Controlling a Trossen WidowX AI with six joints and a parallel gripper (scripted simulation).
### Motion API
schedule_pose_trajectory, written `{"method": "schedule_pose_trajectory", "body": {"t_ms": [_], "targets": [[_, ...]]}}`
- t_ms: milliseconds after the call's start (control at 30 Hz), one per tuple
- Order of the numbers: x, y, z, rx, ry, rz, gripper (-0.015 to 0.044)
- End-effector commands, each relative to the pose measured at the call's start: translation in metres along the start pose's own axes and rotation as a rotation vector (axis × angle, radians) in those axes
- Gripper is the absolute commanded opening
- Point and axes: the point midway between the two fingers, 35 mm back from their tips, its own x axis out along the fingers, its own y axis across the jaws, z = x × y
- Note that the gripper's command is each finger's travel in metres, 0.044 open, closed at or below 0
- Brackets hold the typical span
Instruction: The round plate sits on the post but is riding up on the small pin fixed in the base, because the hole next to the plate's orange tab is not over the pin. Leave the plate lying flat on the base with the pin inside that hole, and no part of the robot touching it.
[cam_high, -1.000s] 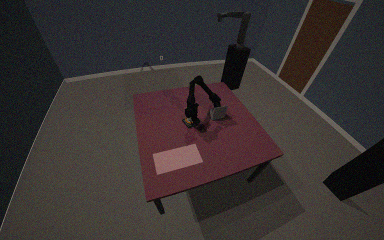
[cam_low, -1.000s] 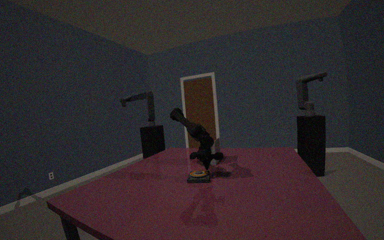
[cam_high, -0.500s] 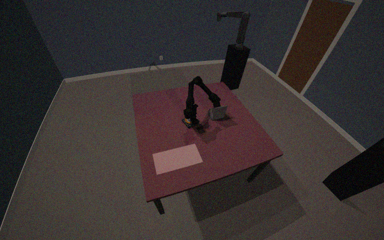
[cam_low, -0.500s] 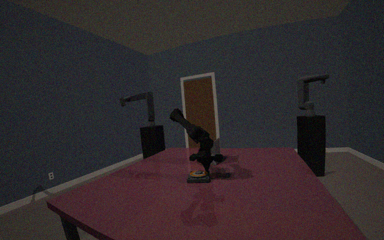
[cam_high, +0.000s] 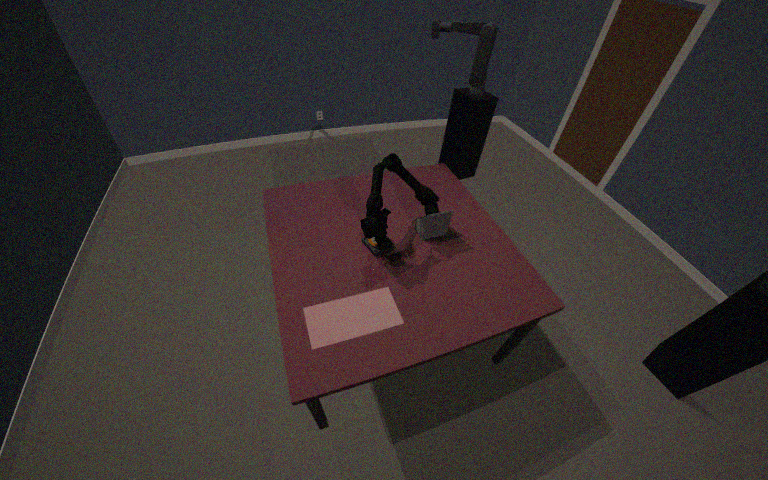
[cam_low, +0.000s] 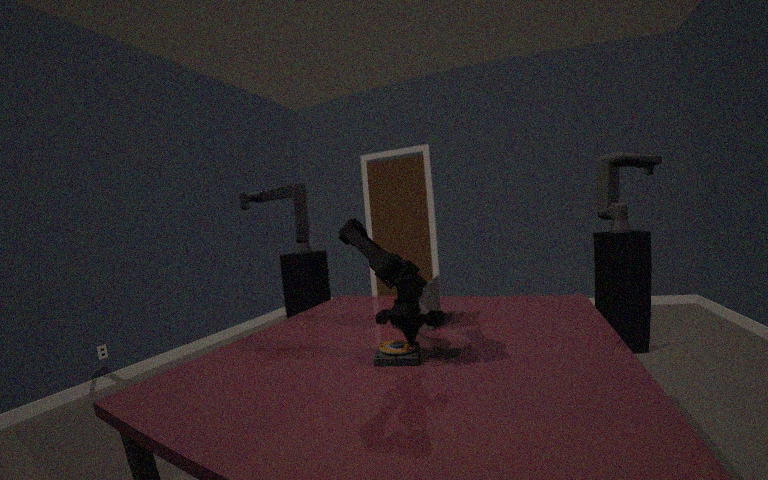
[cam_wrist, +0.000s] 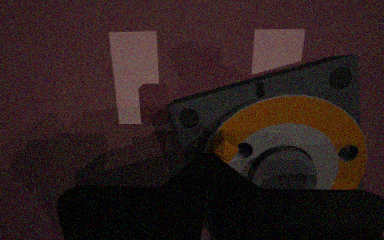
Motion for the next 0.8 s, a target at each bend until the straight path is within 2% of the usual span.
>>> {"method": "schedule_pose_trajectory", "body": {"t_ms": [0, 767], "targets": [[0.001, -0.003, 0.007, -0.002, 0.000, -0.004, 0.0000], [-0.002, -0.023, 0.030, -0.001, 0.000, -0.005, 0.0000]]}}
